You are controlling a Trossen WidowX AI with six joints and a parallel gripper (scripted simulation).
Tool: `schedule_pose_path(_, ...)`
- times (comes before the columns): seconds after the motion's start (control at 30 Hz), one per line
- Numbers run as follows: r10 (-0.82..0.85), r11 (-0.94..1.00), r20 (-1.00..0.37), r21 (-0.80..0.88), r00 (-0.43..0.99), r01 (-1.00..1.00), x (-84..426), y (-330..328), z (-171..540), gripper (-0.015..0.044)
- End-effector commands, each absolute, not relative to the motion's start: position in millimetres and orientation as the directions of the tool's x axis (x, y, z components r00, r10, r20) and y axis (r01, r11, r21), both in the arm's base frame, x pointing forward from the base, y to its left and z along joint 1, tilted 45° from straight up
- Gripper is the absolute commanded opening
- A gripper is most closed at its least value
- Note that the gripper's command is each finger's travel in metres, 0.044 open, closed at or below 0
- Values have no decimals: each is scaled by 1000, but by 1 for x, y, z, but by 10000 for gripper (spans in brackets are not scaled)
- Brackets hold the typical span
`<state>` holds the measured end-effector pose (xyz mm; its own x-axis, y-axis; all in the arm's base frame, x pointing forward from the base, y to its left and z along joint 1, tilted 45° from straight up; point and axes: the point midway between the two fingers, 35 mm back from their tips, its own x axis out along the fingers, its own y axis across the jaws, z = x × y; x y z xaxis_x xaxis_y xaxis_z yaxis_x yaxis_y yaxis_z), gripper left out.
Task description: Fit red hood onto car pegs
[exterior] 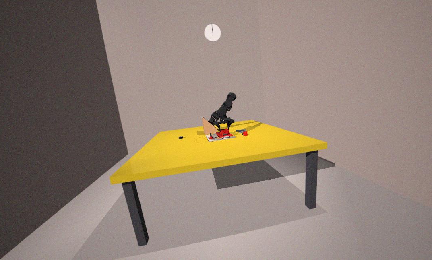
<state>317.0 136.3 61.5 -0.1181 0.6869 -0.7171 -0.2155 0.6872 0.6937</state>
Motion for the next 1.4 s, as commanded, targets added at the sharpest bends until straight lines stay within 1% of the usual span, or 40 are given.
schedule_pose_path(0.0, 691, 685, -714, 697, -117, -211, 317, 138, 61, 0)
schedule_pose_path(1.23, 688, 686, -716, 695, -118, -216, 315, 145, 52, 0)
schedule_pose_path(1.37, 688, 686, -716, 695, -119, -216, 315, 146, 52, 105)
